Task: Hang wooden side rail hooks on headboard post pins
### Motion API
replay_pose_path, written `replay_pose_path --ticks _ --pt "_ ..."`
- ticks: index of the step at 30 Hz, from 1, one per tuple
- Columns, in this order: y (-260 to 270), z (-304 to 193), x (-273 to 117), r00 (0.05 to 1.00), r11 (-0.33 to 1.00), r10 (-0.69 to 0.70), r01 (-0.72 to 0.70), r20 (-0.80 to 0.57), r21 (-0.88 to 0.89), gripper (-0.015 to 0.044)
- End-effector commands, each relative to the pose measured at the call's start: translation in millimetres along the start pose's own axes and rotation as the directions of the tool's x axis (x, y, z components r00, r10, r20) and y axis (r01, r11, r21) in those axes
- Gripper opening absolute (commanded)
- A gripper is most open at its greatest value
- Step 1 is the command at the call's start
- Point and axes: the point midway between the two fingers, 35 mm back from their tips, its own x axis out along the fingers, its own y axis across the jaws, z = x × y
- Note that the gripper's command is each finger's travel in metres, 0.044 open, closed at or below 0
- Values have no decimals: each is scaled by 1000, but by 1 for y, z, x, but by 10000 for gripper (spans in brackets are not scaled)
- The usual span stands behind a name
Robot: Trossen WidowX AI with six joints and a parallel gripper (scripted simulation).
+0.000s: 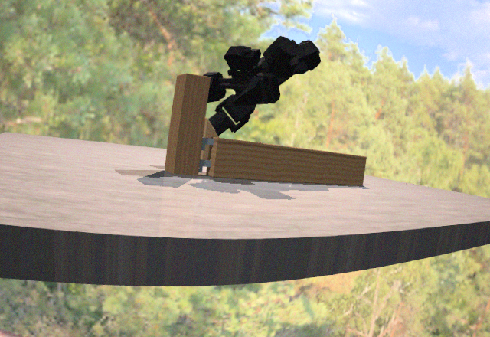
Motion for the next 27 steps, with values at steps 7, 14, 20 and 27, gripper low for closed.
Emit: replay_pose_path --ticks 7,14,20,27 --pt "2 -1 -6 1000 1000 -16 16 -5 4 440" --pt "2 -1 -6 1000 1000 -16 16 -5 4 440" --pt "7 0 -2 998 988 -31 21 -58 -156 440" --pt "22 1 5 976 829 -67 -61 -207 -556 440"
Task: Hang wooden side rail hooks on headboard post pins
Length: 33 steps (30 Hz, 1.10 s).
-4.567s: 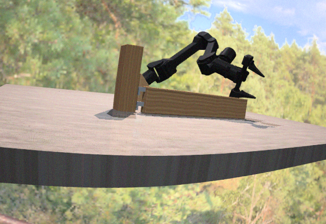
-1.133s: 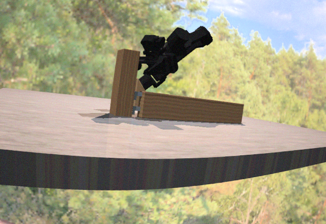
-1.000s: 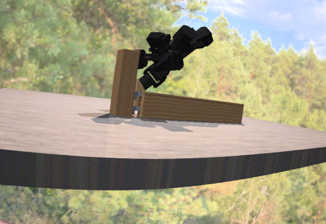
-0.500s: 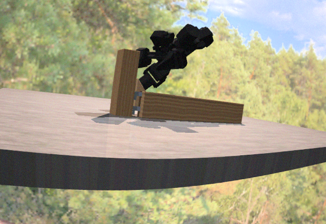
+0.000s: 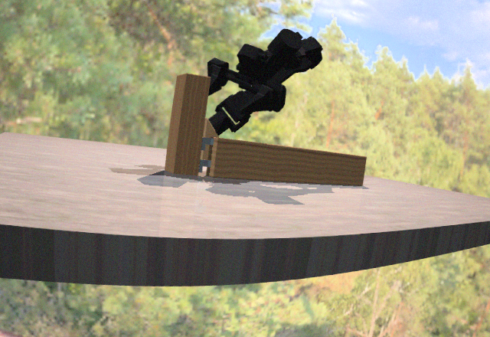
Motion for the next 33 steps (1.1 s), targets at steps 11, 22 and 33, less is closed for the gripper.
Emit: replay_pose_path --ticks 11,22,33 --pt "25 11 9 945 610 58 -289 -321 -738 440" --pt "42 19 4 846 -7 135 -519 -515 -855 440" --pt "58 26 -7 721 -555 233 -452 -652 -698 440"
